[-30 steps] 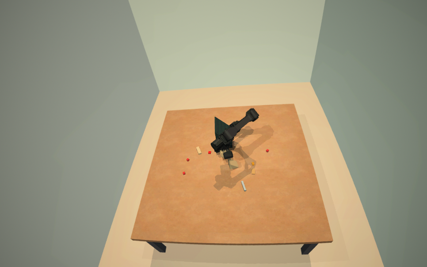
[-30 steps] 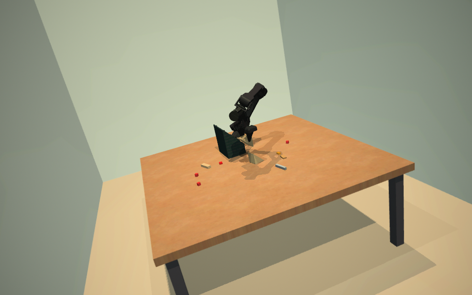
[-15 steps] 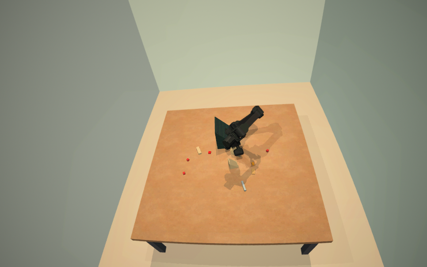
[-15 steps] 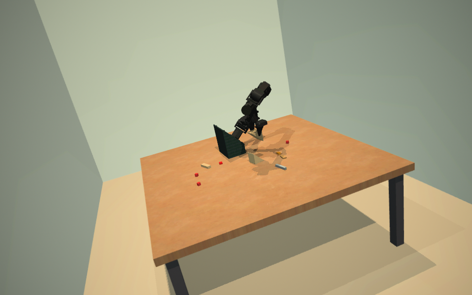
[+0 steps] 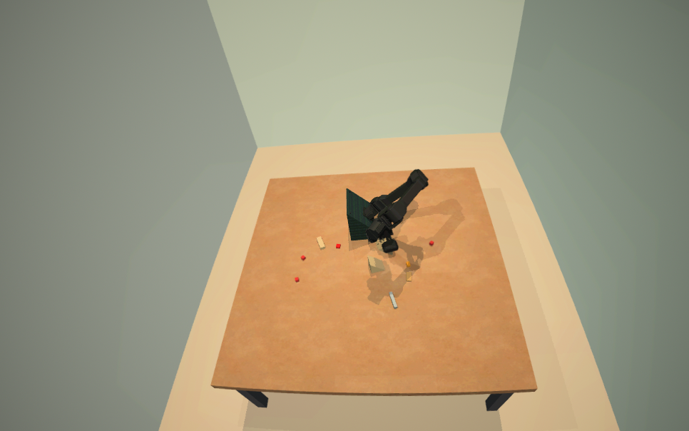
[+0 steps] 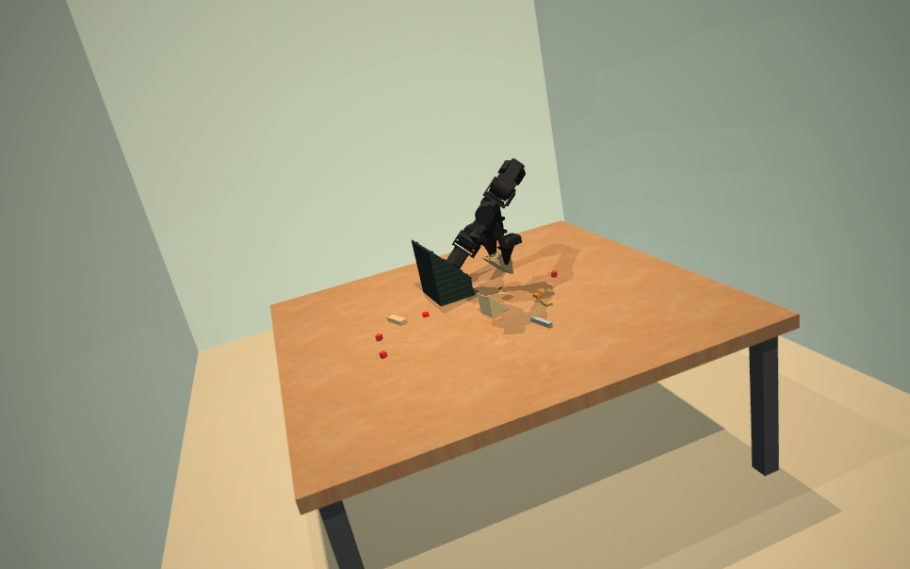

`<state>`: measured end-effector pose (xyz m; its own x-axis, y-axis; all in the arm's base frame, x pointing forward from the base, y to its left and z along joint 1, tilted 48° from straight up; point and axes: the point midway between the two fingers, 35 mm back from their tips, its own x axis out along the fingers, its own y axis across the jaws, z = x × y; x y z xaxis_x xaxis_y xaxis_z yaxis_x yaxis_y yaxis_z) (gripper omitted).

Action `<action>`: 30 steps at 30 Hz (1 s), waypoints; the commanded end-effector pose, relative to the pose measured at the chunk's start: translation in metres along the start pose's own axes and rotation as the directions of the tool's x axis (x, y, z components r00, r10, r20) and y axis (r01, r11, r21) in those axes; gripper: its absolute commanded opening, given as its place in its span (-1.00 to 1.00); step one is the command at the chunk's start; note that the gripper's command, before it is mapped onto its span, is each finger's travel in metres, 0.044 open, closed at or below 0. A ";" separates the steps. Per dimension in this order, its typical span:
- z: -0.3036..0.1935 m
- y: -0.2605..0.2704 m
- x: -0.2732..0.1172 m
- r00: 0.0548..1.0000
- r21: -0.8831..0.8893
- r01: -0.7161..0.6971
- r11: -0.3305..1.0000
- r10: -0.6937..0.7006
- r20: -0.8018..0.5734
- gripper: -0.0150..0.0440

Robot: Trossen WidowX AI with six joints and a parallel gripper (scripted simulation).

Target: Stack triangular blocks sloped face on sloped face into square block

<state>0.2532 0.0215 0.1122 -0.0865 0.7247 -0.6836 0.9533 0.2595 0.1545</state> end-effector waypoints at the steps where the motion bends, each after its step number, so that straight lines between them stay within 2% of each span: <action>1: 0.006 0.000 0.017 1.000 0.005 0.004 1.000 -0.004 -0.007 -0.49; 9: 0.018 -0.002 0.052 1.000 0.004 0.004 1.000 -0.004 -0.009 -0.49; 20: 0.027 -0.002 0.079 1.000 0.004 0.003 1.000 -0.003 -0.010 -0.49; 30: 0.028 0.000 0.082 1.000 -0.003 0.000 1.000 0.000 -0.014 -0.49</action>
<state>0.2548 0.0620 0.0378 -0.0886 0.7299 -0.6778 0.9522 0.2618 0.1575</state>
